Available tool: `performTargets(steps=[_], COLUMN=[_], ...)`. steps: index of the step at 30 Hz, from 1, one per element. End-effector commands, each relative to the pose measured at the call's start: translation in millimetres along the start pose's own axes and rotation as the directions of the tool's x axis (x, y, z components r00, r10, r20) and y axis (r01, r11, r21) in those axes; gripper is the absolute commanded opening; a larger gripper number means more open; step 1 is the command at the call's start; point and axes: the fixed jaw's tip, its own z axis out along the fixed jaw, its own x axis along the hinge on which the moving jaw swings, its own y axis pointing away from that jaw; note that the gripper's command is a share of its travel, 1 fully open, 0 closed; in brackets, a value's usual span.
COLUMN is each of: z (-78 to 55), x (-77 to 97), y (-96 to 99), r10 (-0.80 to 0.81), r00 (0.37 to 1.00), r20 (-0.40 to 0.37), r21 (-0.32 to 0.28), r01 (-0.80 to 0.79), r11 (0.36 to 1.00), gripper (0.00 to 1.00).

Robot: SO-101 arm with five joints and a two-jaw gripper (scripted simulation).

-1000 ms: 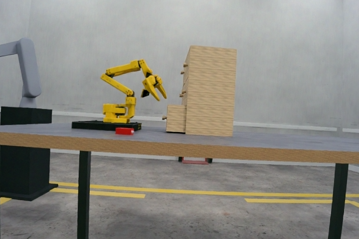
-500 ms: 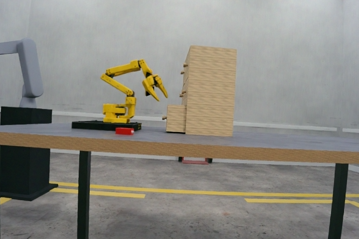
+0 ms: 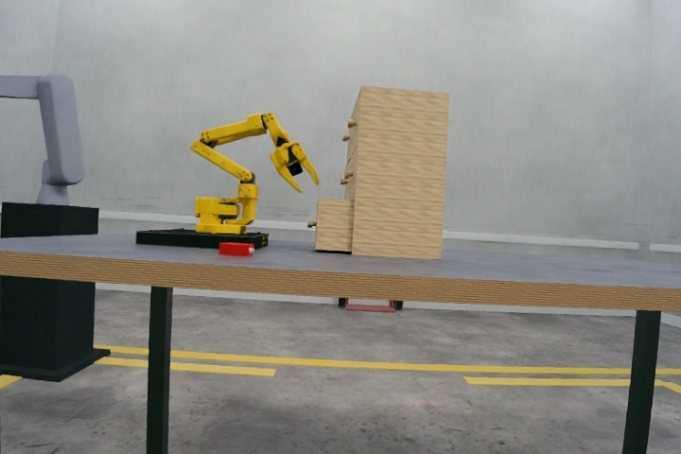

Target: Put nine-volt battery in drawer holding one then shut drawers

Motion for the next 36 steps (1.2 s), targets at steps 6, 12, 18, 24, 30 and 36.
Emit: performTargets(steps=[6,12,18,24,30,36], z=[-1.0,-1.0,-1.0,-1.0,-1.0,-1.0], x=[0.8,0.4,0.2,-0.1,-0.3,-0.4], y=[-0.7,-0.9,-1.2,-1.7,-2.3,-2.8], r10=[0.194,0.339,0.432,0.562,0.680,0.750], r00=[0.981,0.941,0.902,0.827,0.733,0.661], r20=[-0.007,-0.009,-0.010,-0.011,-0.012,-0.012], r21=[0.001,0.003,0.004,0.007,0.010,0.012], r01=[-0.194,-0.339,-0.432,-0.562,-0.680,-0.750], r11=[0.981,0.941,0.902,0.827,0.733,0.661], gripper=[0.21,0.21,0.21,0.21,0.21,0.21])
